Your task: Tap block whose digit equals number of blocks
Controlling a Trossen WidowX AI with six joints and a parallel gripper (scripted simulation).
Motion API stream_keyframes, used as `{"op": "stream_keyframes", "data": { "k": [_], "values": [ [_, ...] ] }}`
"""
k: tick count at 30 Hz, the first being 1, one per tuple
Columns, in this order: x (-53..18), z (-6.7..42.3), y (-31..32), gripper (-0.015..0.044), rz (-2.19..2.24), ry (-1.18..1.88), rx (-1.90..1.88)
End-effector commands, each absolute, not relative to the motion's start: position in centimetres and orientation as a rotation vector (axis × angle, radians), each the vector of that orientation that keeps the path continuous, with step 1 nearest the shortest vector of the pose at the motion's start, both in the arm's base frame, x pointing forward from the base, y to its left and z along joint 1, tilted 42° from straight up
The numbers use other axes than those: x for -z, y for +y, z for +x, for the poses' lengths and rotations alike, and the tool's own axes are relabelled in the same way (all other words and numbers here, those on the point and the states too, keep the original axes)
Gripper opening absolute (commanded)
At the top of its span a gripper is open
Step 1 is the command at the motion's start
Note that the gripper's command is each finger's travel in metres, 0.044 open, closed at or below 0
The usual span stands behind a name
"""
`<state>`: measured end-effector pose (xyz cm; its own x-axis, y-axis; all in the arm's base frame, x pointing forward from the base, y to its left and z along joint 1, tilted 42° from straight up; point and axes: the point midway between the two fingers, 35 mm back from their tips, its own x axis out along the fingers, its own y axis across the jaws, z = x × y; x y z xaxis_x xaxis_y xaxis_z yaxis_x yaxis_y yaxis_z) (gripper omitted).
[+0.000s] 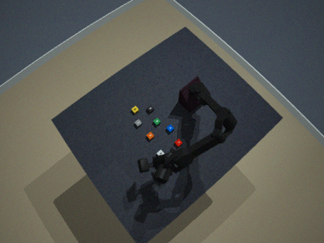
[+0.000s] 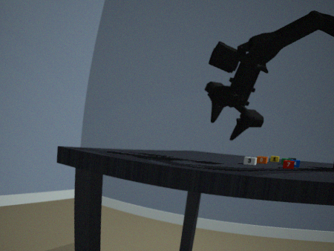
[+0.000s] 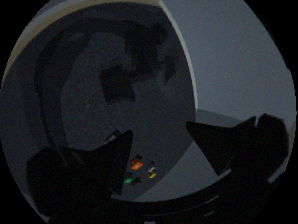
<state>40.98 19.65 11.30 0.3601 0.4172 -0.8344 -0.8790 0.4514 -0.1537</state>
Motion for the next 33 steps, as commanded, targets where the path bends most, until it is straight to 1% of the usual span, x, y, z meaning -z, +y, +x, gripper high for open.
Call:
{"op": "stream_keyframes", "data": {
  "k": [1, 7, 11, 16, 19, 33],
  "values": [
    [-7.0, 40.6, 13.8, 0.04, -0.574, 0.998, -0.889],
    [-1.3, 37.3, 3.8, 0.04, -0.309, 1.28, -0.816],
    [1.4, 33.4, -1.5, 0.04, -0.074, 1.424, -0.772],
    [3.4, 27.9, -6.0, 0.04, 0.268, 1.535, -0.722],
    [3.9, 25.5, -7.3, 0.04, 0.431, 1.558, -0.702],
    [3.9, 25.3, -7.3, 0.04, 0.441, 1.559, -0.701]
  ]
}}
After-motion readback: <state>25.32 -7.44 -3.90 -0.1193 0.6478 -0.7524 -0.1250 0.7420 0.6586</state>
